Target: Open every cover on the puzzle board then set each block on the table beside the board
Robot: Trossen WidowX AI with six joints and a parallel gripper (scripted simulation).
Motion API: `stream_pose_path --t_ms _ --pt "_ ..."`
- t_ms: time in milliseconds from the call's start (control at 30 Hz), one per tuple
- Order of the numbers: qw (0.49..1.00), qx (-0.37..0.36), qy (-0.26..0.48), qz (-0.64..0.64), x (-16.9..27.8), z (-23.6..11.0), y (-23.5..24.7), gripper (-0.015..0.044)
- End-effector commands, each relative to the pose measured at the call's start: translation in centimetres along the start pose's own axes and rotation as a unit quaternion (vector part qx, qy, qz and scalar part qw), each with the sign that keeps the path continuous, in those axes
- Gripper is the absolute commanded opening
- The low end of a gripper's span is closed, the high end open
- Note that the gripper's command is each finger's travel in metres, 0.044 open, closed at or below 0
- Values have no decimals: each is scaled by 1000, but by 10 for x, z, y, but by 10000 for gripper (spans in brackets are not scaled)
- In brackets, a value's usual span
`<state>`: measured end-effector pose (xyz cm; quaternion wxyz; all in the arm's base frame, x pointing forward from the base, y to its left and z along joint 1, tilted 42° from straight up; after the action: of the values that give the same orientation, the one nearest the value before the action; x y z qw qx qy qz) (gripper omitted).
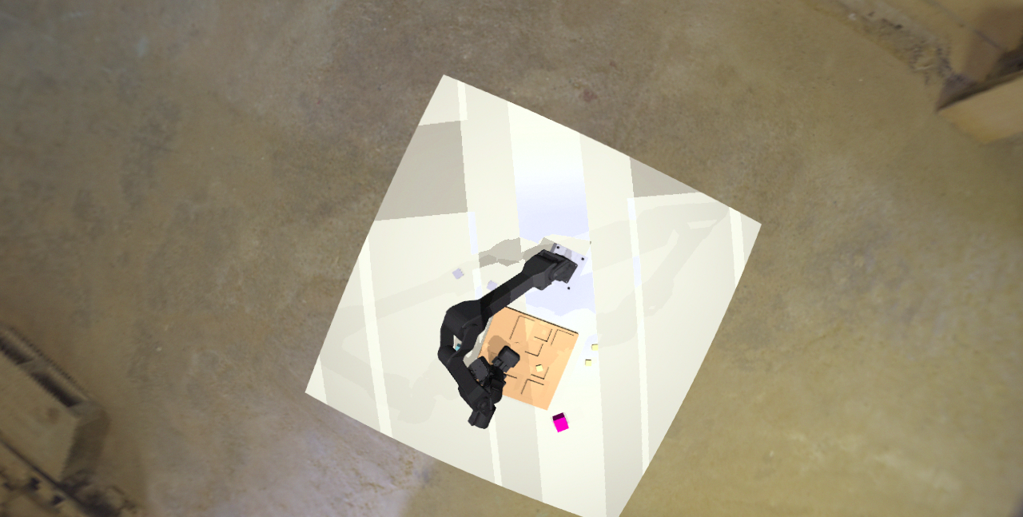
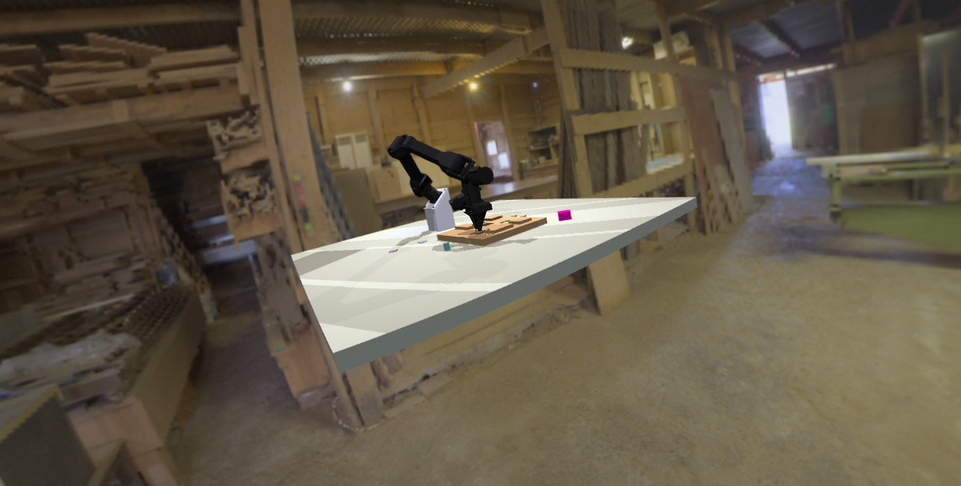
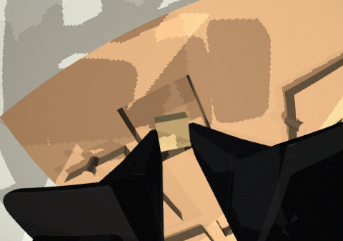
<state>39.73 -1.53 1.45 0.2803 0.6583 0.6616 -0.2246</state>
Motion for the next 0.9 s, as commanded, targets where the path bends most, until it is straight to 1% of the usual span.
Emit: stream_pose_path --t_ms 0,700,867 --pt "1000 -1 0 3 -1 -6 1 80" --pt "1000 -1 0 2 -1 -33 1 80" --pt "1000 -1 0 2 0 -46 1 80"
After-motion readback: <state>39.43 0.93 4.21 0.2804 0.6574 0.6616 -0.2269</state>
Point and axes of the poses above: the point midway between the two fingers, 35 mm back from their tips, its own z axis out along the fingers, its own y axis across the jaws, x = y × z, the point moved 5 cm from there along -z, back along the fingers, and after that the axes turned 8 degrees about -z, right-handed, at the moved point
